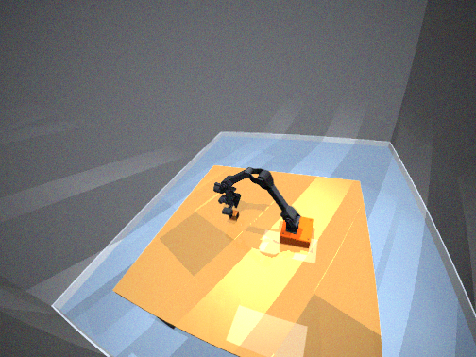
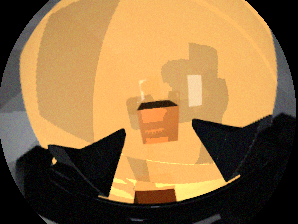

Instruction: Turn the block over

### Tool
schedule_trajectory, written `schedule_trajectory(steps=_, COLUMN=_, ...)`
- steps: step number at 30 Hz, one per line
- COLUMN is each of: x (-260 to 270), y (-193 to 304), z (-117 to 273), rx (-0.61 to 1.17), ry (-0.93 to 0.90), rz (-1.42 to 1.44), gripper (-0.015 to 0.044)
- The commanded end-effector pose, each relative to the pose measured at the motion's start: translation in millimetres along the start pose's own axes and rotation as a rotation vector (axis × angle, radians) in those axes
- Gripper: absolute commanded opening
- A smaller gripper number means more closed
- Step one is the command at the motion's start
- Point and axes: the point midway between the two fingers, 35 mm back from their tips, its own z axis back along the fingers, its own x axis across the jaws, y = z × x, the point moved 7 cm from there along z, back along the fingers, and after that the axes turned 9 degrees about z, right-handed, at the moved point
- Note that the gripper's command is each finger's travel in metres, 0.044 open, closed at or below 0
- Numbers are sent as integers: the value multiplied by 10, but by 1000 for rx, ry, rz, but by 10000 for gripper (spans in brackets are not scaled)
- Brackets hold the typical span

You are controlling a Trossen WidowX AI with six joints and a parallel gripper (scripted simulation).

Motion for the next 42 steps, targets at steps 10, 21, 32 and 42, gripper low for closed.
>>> schedule_trajectory(steps=10, x=-2, y=10, z=-209, rx=3, ry=4, rz=-3, gripper=440)
schedule_trajectory(steps=21, x=-2, y=10, z=-212, rx=3, ry=4, rz=-3, gripper=217)
schedule_trajectory(steps=32, x=-2, y=10, z=-212, rx=3, ry=4, rz=-3, gripper=143)
schedule_trajectory(steps=42, x=-2, y=6, z=-22, rx=3, ry=4, rz=-3, gripper=0)
